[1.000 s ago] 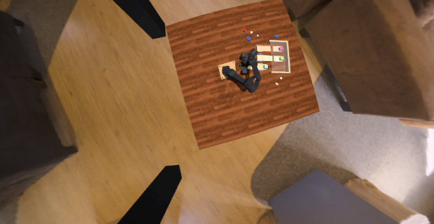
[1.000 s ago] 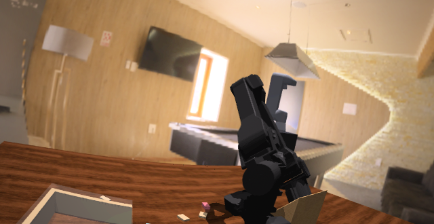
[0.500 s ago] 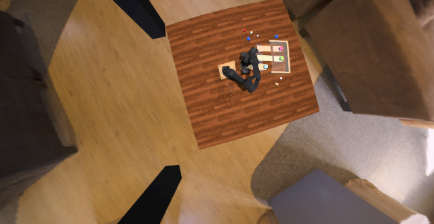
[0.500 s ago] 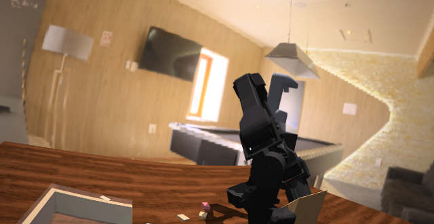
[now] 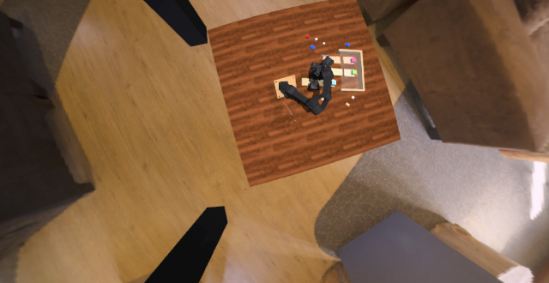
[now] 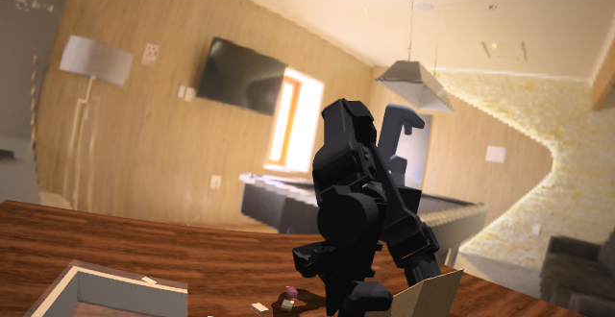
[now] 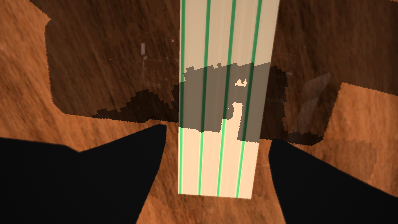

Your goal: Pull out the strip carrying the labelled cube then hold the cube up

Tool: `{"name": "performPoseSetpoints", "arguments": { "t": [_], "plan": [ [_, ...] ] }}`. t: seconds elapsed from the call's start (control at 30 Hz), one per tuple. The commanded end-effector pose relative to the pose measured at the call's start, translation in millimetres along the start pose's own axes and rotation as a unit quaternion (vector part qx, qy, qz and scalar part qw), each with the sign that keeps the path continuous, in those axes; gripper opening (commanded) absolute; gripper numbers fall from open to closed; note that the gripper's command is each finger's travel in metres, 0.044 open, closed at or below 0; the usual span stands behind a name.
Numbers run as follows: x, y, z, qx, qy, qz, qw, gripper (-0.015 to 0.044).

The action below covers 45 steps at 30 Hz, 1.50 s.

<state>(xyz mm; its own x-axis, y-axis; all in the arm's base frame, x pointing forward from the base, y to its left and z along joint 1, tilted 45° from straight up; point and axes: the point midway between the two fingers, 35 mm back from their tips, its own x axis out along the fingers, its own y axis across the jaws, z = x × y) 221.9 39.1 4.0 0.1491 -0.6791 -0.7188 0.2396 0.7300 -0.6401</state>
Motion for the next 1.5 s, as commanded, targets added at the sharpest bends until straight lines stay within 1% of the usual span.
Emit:
{"name": "performPoseSetpoints", "arguments": {
  "t": [0.0, 0.13, 1.3, 1.47],
  "plan": [
    [-1, 1, 15, -0.001, 0.000, -0.003, 1.000, 0.0341],
    [-4, 2, 31, -0.001, 0.000, -0.003, 1.000, 0.0440],
    [-19, 5, 175, 0.002, -0.004, -0.003, 1.000, 0.0440],
    [-14, 5, 175, 0.002, -0.004, -0.003, 1.000, 0.0309]
  ]
}}
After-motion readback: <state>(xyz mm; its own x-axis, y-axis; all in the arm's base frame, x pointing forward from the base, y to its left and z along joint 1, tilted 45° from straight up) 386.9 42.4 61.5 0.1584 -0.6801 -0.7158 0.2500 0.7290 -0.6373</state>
